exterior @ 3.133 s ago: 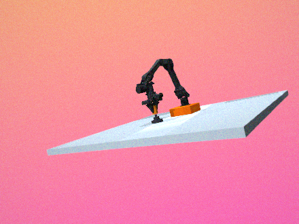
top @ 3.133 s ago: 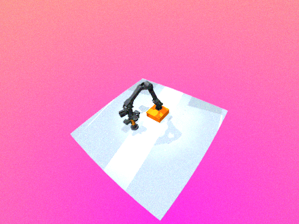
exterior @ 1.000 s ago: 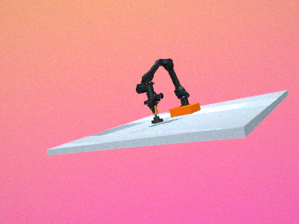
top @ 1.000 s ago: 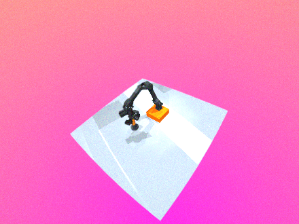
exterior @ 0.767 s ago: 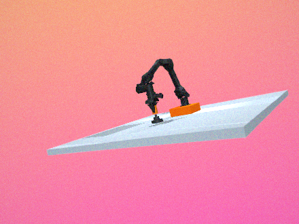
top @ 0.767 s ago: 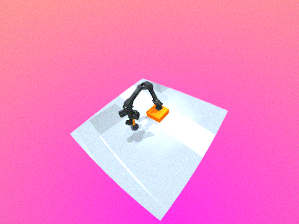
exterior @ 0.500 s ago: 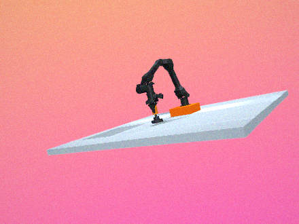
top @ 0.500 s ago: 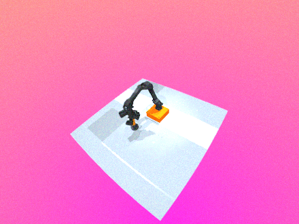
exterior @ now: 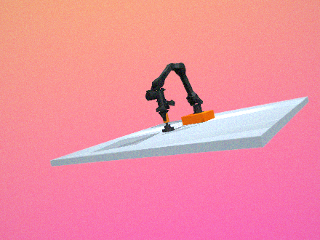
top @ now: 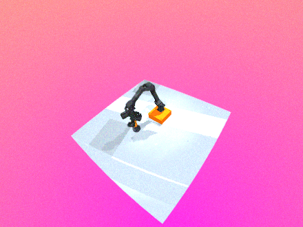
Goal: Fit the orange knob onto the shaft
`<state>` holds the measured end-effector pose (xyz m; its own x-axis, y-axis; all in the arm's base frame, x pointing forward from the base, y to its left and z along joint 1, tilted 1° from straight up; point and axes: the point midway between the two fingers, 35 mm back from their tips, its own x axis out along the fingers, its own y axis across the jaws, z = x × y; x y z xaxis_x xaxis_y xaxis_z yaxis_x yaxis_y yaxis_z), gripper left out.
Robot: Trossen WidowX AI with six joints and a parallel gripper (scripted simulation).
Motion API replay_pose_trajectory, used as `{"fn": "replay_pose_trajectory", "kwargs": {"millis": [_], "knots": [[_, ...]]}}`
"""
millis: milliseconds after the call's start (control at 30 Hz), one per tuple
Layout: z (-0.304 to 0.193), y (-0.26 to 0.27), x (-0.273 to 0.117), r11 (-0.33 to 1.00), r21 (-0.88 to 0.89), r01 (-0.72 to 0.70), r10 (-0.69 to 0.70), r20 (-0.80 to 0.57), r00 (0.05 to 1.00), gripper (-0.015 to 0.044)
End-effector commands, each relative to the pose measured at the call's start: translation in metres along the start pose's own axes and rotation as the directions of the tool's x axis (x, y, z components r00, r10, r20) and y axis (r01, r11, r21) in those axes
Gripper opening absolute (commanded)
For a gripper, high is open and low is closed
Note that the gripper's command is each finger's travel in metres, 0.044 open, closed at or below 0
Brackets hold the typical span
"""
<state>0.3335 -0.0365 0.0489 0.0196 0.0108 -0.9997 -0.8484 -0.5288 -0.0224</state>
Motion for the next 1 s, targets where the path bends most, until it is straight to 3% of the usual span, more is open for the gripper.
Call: {"fn": "replay_pose_trajectory", "kwargs": {"millis": [0,333,567,967], "knots": [[-0.0014,-0.0009,0.0003,1.0,-0.003,0.001,-0.001,-0.004,1.0,0.0],[-0.0008,-0.0001,-0.0042,1.0,-0.012,0.001,-0.001,-0.004,1.0,0.0],[-0.001,-0.0006,-0.0053,0.977,-0.211,0.0,-0.001,-0.004,1.0,0.0],[-0.0006,-0.0005,0.0003,0.977,-0.211,0.0,-0.001,-0.004,1.0,0.0]]}}
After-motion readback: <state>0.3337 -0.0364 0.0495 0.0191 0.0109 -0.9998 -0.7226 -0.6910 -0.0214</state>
